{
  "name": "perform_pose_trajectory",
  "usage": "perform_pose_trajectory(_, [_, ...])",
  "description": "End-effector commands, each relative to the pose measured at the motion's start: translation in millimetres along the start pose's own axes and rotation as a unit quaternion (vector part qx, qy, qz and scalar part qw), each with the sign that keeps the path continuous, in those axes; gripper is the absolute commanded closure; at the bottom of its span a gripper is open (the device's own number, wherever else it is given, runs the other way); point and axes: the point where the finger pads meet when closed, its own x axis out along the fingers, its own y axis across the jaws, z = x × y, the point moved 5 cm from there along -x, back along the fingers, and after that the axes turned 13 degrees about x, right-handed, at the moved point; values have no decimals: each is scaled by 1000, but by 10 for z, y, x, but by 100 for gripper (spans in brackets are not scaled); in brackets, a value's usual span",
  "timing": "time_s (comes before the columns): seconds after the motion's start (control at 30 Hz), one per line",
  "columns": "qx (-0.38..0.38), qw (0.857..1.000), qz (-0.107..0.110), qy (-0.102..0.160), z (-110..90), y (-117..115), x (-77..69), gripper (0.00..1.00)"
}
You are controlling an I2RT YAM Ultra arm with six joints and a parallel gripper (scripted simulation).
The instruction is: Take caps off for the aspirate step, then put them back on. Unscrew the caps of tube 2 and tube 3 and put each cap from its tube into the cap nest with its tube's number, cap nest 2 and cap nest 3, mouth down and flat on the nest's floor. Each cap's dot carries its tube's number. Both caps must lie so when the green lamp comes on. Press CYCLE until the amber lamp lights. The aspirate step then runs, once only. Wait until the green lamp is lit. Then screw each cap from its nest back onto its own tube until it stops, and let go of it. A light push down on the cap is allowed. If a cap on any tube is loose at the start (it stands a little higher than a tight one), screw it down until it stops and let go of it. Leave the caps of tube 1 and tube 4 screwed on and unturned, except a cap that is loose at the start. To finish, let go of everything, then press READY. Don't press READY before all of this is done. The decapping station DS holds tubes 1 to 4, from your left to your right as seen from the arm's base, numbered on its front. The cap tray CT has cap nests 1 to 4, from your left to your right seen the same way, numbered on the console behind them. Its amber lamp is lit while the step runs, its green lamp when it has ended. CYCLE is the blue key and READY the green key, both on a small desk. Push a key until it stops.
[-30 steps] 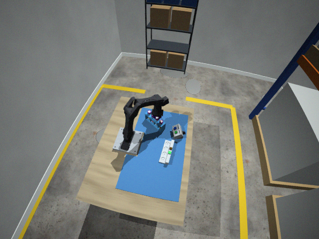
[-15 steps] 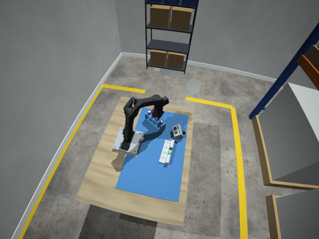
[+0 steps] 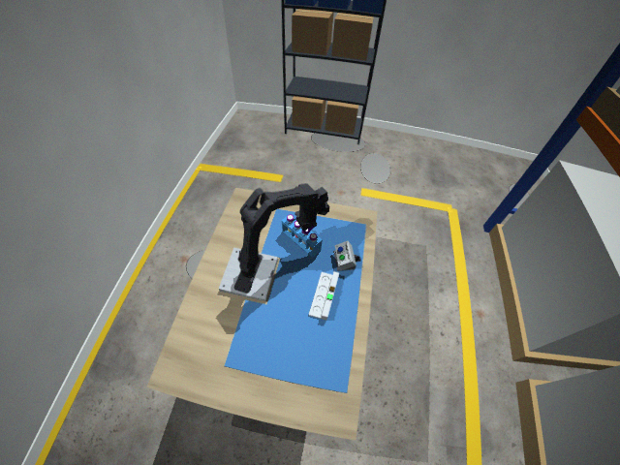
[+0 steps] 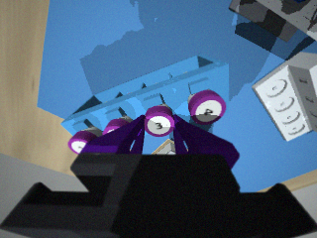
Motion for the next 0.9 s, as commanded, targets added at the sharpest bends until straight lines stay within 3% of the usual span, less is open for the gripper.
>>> perform_pose_trajectory(0.0, [130,991,3,-5,10,3,-29,100])
perform_pose_trajectory(0.1, [204,979,4,-5,10,3,-28,100])
perform_pose_trajectory(0.17, [204,979,4,-5,10,3,-28,100])
perform_pose_trajectory(0.3, [300,954,4,-4,10,3,-27,100])
perform_pose_trajectory(0.53, [300,954,4,-4,10,3,-27,100])
perform_pose_trajectory(0.57, [300,954,4,-4,10,3,-26,51])
perform_pose_trajectory(0.87, [300,954,4,-4,10,2,-26,51])
